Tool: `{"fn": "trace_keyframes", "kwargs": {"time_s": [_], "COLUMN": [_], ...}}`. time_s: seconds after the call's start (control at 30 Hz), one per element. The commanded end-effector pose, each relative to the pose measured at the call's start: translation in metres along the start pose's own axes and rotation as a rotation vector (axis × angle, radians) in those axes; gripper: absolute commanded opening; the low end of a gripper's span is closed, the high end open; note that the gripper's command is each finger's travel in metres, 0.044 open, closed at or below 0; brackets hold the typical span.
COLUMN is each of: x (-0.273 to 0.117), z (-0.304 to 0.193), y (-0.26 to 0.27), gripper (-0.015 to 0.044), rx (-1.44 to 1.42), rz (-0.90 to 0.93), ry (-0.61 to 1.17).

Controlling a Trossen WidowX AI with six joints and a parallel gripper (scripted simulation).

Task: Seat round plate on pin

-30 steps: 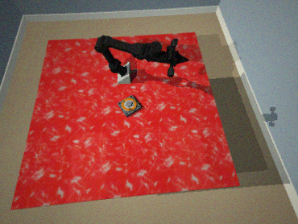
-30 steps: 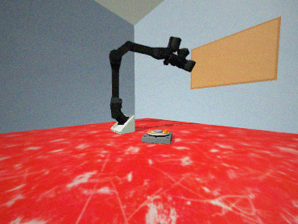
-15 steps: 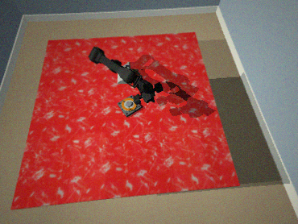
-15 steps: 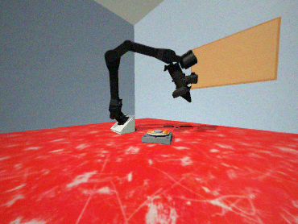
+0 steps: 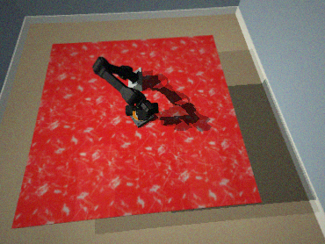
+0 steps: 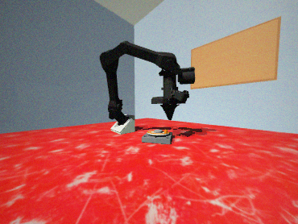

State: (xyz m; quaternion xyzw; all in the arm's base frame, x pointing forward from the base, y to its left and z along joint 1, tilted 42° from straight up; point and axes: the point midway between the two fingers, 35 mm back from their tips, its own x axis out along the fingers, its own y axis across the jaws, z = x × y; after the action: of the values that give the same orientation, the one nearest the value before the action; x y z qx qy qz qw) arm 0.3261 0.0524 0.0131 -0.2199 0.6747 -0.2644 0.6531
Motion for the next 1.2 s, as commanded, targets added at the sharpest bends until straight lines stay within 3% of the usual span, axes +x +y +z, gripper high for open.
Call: {"fn": "trace_keyframes", "kwargs": {"time_s": [0.0,0.27,1.17], "x": [0.009,0.049,0.051], "z": [-0.003,-0.004,-0.004], "y": [-0.003,-0.003,-0.03], "gripper": [0.0,0.0,0.0], "rx": [-0.002,-0.001,-0.001], "rz": [-0.016,-0.018,-0.02], "ry": [0.01,0.009,0.01]}}
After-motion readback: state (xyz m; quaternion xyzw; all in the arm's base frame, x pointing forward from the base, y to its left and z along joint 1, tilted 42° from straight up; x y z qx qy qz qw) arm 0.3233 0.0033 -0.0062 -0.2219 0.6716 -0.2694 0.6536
